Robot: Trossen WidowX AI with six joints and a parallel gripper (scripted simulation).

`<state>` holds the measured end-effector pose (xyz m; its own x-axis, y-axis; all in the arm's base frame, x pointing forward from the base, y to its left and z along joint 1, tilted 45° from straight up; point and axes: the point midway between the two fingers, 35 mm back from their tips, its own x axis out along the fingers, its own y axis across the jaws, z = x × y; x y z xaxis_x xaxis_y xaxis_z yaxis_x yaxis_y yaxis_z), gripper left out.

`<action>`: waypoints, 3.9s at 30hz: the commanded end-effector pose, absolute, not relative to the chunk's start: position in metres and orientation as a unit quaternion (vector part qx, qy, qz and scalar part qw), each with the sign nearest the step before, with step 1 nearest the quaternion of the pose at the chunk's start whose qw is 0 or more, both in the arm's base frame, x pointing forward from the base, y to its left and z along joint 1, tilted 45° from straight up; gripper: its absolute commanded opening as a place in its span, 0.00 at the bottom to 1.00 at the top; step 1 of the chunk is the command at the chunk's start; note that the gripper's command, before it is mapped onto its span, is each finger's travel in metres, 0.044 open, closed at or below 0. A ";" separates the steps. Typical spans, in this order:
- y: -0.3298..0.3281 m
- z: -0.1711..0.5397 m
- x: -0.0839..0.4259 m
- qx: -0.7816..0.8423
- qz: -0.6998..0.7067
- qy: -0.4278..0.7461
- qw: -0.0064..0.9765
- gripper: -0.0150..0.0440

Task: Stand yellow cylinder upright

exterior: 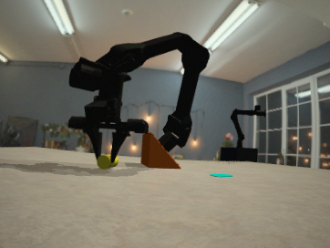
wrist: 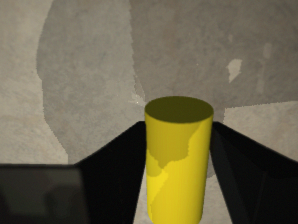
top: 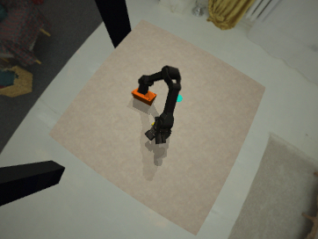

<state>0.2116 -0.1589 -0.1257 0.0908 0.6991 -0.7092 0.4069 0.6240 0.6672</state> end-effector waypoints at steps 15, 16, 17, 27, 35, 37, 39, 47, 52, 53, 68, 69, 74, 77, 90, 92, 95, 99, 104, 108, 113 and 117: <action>-0.203 -0.089 0.210 0.412 0.116 0.662 0.614 0.43; -0.205 -0.087 0.210 0.412 0.116 0.662 0.614 0.43; -0.207 -0.084 0.210 0.412 0.116 0.663 0.614 0.43; -0.228 -0.060 0.204 0.413 0.116 0.663 0.614 0.43; -0.234 -0.050 0.202 0.413 0.116 0.663 0.614 0.43; -0.233 -0.048 0.203 0.413 0.115 0.663 0.614 0.43; -0.231 -0.043 0.206 0.413 0.113 0.663 0.614 0.43; -0.221 -0.024 0.217 0.413 0.106 0.663 0.615 0.43; -0.215 -0.012 0.223 0.414 0.102 0.663 0.615 0.43; -0.213 -0.010 0.224 0.414 0.101 0.663 0.615 0.43; -0.190 0.025 0.240 0.416 0.090 0.662 0.617 0.43; -0.188 0.028 0.241 0.416 0.090 0.662 0.617 0.43; -0.179 0.039 0.245 0.417 0.087 0.661 0.617 0.43; -0.174 0.045 0.247 0.418 0.085 0.661 0.617 0.43; -0.150 0.072 0.254 0.424 0.079 0.659 0.617 0.43; -0.146 0.076 0.255 0.426 0.078 0.658 0.616 0.43; -0.140 0.083 0.256 0.429 0.077 0.658 0.614 0.43; -0.131 0.091 0.257 0.434 0.075 0.657 0.612 0.43; -0.121 0.101 0.258 0.440 0.074 0.656 0.609 0.43; -0.113 0.109 0.259 0.444 0.072 0.655 0.607 0.43; -0.102 0.119 0.259 0.450 0.071 0.654 0.604 0.43; -0.093 0.126 0.258 0.455 0.070 0.654 0.601 0.43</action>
<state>0.2594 -0.0999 0.1206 0.1331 0.6736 -0.7270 0.5019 0.5867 0.6355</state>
